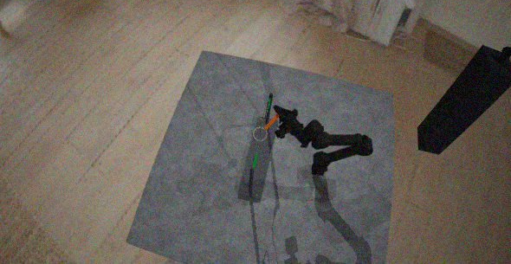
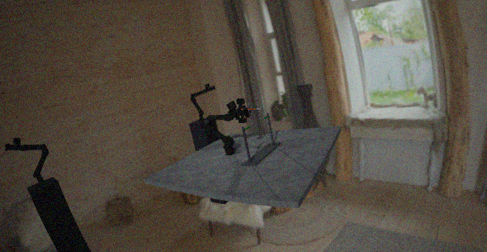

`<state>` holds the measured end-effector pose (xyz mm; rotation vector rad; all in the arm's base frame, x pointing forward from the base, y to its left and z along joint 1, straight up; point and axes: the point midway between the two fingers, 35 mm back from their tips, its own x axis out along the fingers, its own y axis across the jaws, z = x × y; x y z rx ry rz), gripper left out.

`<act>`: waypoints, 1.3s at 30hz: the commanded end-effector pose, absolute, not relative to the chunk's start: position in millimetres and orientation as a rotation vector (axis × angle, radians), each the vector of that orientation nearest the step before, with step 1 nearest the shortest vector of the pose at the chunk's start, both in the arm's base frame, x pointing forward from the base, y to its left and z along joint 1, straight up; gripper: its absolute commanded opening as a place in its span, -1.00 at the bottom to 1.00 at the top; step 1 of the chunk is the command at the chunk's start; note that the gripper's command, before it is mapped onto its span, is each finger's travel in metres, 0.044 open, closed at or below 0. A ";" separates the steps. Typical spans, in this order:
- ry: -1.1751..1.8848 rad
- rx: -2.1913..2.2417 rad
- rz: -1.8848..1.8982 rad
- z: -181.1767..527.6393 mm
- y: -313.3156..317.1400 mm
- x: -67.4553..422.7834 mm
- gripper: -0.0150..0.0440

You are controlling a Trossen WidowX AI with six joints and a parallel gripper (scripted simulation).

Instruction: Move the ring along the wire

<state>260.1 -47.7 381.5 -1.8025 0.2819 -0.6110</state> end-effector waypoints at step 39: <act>0.278 -1.804 -0.620 346.3 -66.8 259.4 -1.00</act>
